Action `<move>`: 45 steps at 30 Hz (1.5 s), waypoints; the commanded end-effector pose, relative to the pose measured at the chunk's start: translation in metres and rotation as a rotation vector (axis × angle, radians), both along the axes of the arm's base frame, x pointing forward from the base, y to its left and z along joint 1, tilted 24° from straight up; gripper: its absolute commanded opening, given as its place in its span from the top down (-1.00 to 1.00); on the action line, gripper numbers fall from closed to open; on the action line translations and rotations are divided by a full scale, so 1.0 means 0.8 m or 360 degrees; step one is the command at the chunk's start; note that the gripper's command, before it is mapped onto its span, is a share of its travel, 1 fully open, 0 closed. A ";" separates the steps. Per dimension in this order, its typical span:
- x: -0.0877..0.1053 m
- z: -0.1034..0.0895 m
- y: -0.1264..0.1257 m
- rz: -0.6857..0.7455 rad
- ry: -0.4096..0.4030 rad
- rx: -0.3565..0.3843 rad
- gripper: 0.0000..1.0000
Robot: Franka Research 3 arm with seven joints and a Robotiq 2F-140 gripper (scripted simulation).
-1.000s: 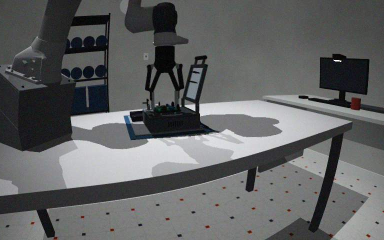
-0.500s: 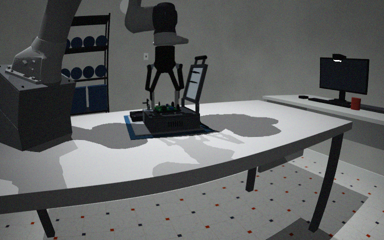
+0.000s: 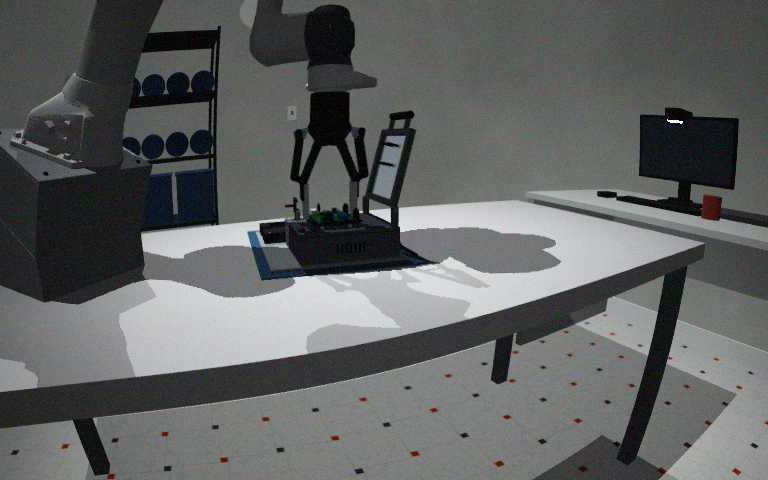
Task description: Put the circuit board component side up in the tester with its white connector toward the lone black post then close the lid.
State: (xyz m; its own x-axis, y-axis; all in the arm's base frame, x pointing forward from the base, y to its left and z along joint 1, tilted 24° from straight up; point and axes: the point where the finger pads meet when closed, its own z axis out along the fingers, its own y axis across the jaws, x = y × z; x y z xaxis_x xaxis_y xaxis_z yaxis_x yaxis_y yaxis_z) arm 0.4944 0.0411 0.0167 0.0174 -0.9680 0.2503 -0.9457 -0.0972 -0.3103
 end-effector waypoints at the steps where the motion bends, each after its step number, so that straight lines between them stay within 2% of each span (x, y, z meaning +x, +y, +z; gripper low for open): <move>1: 0.001 0.000 -0.001 -0.0004 -0.0004 0.0003 -0.16; 16: 0.001 0.003 -0.001 -0.0004 -0.0004 0.0003 -0.16; 23: -0.003 0.014 0.002 -0.0004 -0.0004 0.0003 -0.16; 31: -0.013 0.040 0.009 -0.0004 -0.0004 0.0003 -0.16; 33: -0.013 0.040 0.009 -0.0004 -0.0004 0.0003 -0.16; 45: -0.034 0.100 0.024 -0.0004 -0.0004 0.0003 -0.16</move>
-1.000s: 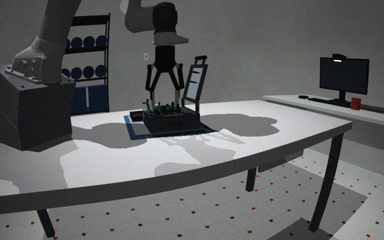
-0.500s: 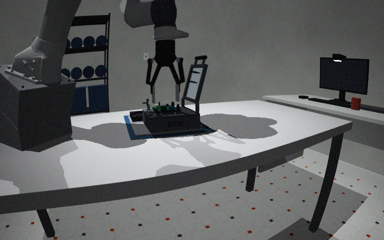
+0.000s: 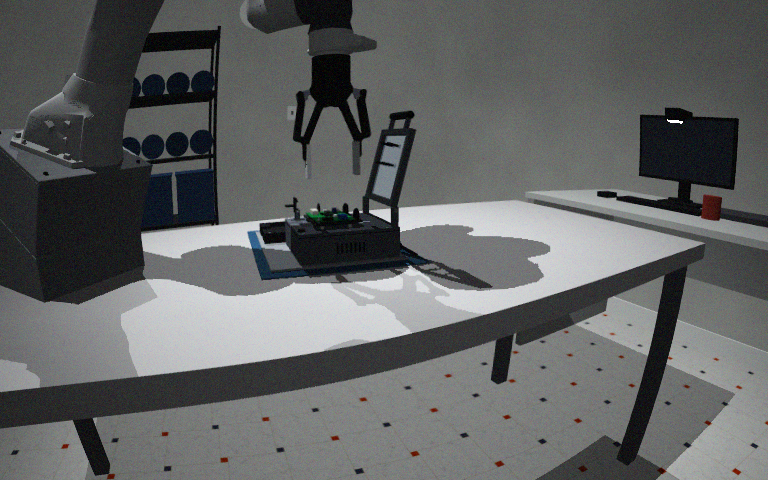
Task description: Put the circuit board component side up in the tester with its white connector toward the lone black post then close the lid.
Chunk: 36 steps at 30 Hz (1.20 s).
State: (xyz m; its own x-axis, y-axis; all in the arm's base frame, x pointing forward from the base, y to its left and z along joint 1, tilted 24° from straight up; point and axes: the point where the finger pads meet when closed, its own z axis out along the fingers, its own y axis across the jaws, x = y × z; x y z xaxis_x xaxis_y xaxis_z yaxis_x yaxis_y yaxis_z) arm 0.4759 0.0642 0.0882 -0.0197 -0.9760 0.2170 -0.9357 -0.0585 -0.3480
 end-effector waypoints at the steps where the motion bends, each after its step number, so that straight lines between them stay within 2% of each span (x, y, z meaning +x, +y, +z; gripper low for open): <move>1: -0.013 0.017 -0.003 0.0042 0.0055 -0.0052 -0.16; 3: -0.018 0.029 0.000 0.0042 0.0055 -0.0052 -0.16; 5: -0.018 0.029 0.000 0.0042 0.0055 -0.0052 -0.16; 20: -0.052 0.125 0.024 0.0042 0.0055 -0.0052 -0.16; 22: -0.052 0.125 0.024 0.0042 0.0055 -0.0052 -0.16; 29: -0.064 0.160 0.033 0.0042 0.0055 -0.0052 -0.16; 36: -0.071 0.179 0.037 0.0042 0.0055 -0.0052 -0.16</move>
